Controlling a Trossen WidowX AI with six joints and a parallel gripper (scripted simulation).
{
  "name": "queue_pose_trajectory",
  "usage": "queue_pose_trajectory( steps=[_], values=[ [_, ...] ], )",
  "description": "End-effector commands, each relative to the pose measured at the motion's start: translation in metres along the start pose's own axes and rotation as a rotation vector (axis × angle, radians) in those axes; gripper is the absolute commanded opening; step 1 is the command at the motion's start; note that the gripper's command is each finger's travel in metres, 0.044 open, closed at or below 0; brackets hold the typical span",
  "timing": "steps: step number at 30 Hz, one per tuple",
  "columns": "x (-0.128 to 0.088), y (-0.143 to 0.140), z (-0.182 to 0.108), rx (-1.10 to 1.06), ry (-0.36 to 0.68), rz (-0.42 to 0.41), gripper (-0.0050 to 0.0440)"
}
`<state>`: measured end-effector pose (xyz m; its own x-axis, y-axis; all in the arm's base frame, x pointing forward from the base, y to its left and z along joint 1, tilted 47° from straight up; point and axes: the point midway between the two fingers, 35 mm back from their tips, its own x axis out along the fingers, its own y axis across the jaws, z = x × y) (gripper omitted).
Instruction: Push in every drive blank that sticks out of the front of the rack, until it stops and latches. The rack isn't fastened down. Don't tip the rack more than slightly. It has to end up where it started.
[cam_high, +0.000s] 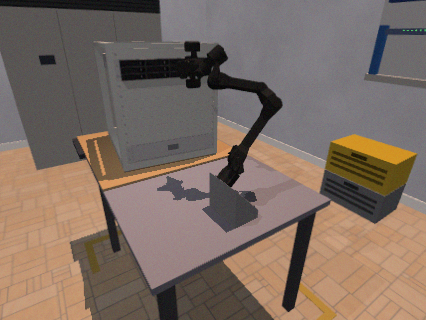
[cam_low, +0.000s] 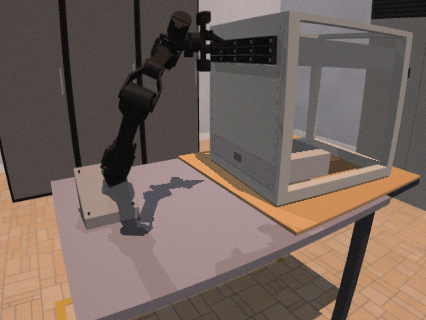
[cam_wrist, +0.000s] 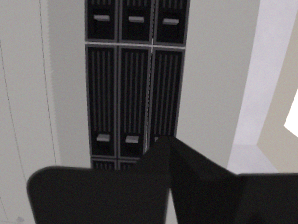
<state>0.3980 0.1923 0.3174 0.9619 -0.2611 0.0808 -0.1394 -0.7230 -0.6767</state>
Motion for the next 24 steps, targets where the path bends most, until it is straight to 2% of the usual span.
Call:
queue_pose_trajectory(
  steps=[1, 6, 12, 24],
  values=[
    [0.001, -0.007, -0.007, 0.008, -0.004, -0.002, -0.005],
    [0.002, -0.007, -0.009, 0.008, -0.004, -0.002, -0.005],
    [0.017, -0.007, -0.009, 0.008, -0.004, -0.002, -0.005],
    [0.018, -0.007, -0.009, 0.008, -0.004, -0.002, -0.005]
  ],
)
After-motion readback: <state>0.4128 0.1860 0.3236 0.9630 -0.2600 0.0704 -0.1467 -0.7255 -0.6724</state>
